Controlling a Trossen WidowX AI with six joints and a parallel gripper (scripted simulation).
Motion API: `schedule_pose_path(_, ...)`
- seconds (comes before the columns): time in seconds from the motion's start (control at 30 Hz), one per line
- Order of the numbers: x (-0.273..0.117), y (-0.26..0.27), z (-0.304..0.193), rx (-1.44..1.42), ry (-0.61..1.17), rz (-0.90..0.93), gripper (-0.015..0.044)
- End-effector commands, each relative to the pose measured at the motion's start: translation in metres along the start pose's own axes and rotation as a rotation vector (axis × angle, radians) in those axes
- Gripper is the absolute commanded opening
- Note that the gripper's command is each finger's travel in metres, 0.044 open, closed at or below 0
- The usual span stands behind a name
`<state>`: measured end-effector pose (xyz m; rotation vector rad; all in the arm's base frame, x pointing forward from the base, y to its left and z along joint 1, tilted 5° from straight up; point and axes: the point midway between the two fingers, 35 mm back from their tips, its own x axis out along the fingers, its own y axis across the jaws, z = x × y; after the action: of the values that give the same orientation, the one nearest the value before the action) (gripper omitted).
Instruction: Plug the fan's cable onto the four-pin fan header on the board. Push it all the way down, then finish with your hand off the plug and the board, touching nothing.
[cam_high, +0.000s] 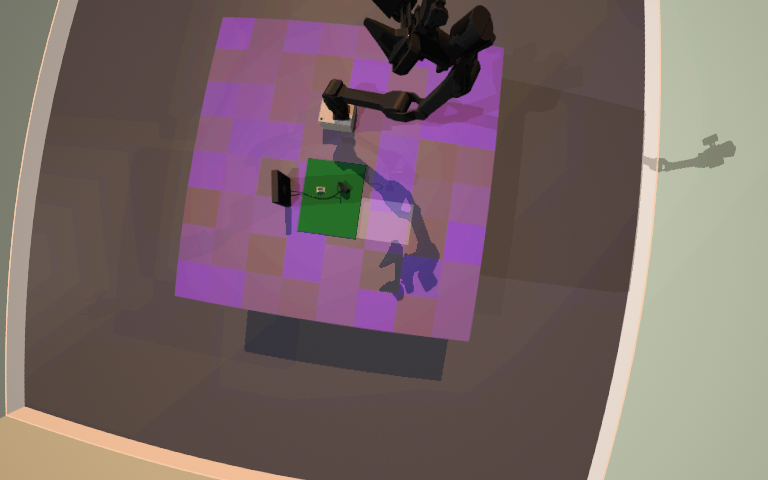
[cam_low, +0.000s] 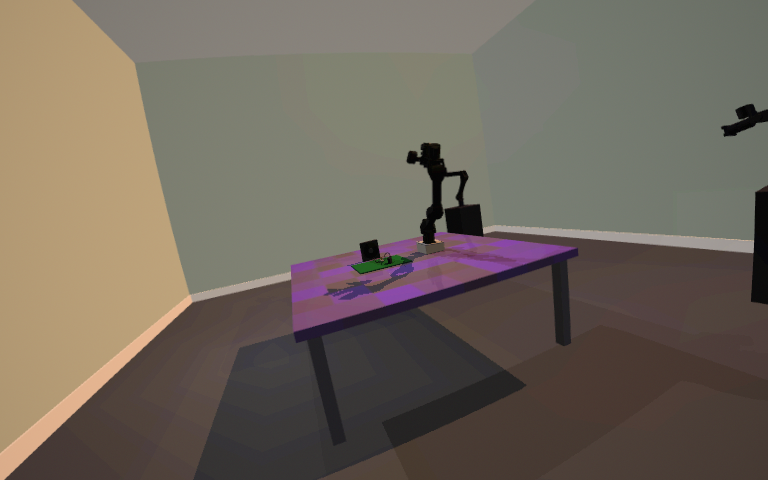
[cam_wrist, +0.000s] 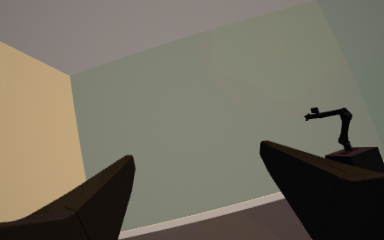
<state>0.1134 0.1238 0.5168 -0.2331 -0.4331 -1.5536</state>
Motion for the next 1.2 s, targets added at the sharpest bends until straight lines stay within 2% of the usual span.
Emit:
schedule_pose_path(0.0,0.0,0.0,0.0,0.0,0.0,0.0,0.0426)
schedule_pose_path(0.17,0.008,-0.008,0.001,0.033,0.014,-0.006,0.044)
schedule_pose_path(0.4,0.092,-0.06,-0.018,0.422,0.284,0.084,0.044)
schedule_pose_path(0.6,0.158,-0.076,-0.071,0.685,0.575,0.081,0.044)
schedule_pose_path(0.9,0.221,-0.031,-0.17,0.987,1.071,0.072,0.044)
schedule_pose_path(1.03,0.224,0.008,-0.223,1.057,1.317,0.014,0.044)
schedule_pose_path(1.17,0.209,0.049,-0.273,1.07,1.55,-0.072,0.044)
